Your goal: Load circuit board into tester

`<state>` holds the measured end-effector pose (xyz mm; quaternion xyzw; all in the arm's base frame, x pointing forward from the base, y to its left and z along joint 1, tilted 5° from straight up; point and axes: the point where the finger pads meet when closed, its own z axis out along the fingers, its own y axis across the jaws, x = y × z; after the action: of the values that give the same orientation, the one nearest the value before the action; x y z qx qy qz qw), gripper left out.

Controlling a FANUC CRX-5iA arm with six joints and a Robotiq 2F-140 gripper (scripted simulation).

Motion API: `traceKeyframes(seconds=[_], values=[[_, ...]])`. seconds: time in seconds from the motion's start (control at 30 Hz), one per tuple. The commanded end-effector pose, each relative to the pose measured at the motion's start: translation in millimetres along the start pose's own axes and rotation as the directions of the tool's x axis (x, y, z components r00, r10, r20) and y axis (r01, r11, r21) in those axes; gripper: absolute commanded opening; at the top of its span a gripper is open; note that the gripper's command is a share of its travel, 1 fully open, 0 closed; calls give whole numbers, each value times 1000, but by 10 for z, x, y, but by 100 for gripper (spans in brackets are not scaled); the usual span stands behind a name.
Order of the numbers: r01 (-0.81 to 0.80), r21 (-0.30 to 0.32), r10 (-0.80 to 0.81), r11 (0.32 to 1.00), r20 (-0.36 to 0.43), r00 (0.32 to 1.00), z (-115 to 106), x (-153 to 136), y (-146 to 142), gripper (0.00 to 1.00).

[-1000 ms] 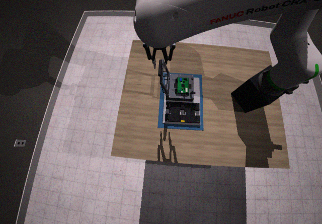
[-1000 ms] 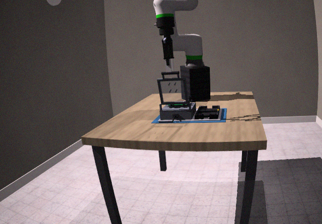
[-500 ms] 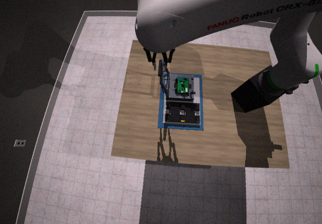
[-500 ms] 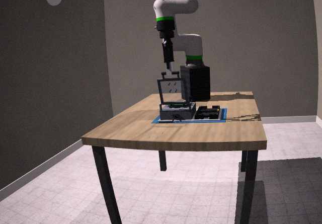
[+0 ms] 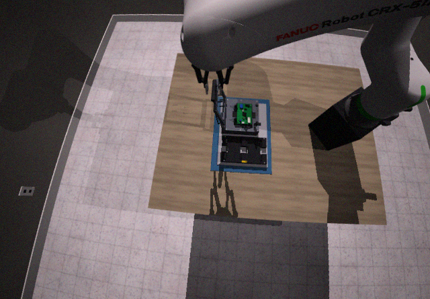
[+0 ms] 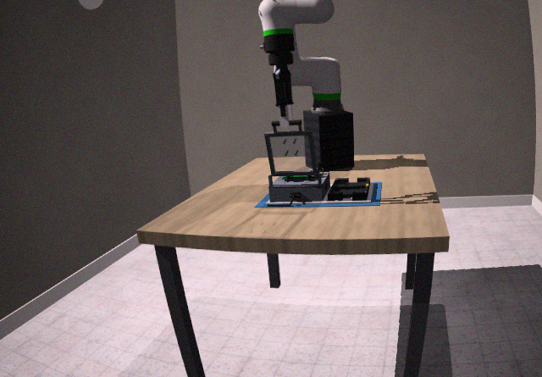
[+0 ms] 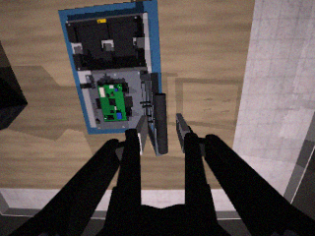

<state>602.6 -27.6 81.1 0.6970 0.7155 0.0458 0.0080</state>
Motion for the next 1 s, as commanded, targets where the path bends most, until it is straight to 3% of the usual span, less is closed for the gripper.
traceKeyframes(seconds=[0.0,0.9,0.93,0.97], values=[[0,0,0,1000,0,1000,-2,0,2,30],[0,0,0,1000,0,1000,-2,0,2,30],[0,0,0,1000,0,1000,-2,0,2,0],[0,0,0,1000,0,1000,-2,0,2,0]])
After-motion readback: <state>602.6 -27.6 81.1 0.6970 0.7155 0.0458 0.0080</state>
